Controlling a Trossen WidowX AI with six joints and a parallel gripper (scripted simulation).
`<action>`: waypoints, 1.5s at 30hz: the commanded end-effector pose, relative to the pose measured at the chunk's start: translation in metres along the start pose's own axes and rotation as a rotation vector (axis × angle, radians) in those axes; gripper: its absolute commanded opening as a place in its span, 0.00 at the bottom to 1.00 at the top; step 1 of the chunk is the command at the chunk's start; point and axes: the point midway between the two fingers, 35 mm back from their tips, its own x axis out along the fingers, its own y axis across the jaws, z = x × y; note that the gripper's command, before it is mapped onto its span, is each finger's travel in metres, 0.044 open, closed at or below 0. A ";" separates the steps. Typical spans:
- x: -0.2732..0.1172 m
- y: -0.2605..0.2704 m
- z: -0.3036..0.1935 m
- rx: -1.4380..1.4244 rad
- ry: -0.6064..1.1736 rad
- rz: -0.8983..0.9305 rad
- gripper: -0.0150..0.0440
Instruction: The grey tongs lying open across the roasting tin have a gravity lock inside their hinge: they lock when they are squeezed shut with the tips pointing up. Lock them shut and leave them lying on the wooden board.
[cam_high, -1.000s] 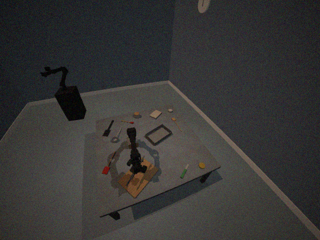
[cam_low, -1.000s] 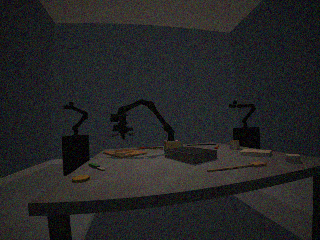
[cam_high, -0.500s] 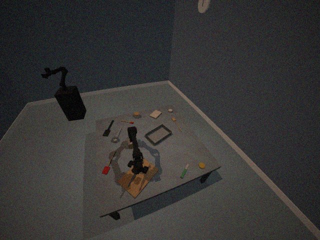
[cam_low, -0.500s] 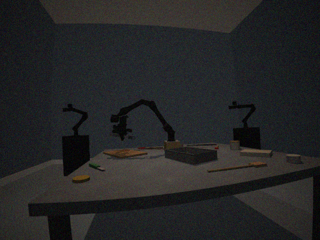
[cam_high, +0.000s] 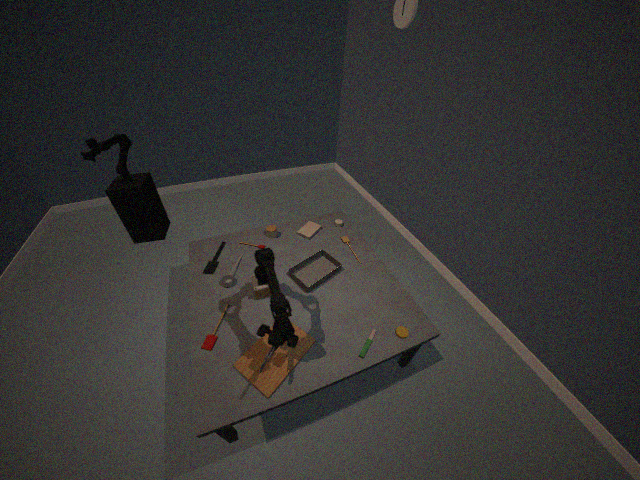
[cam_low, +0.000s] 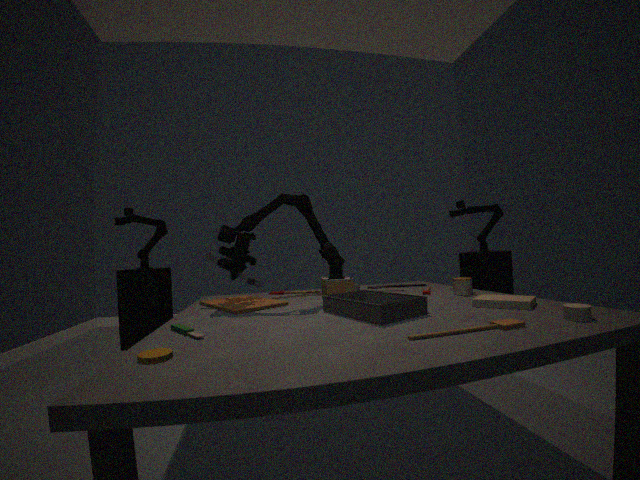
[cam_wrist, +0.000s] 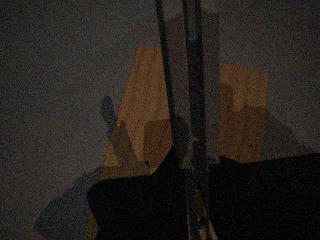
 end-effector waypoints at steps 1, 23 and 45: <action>-0.004 0.001 0.003 -0.009 -0.085 -0.005 0.00; -0.029 0.000 -0.006 0.032 -0.525 -0.026 0.00; -0.058 -0.018 -0.024 0.121 -0.762 -0.038 0.00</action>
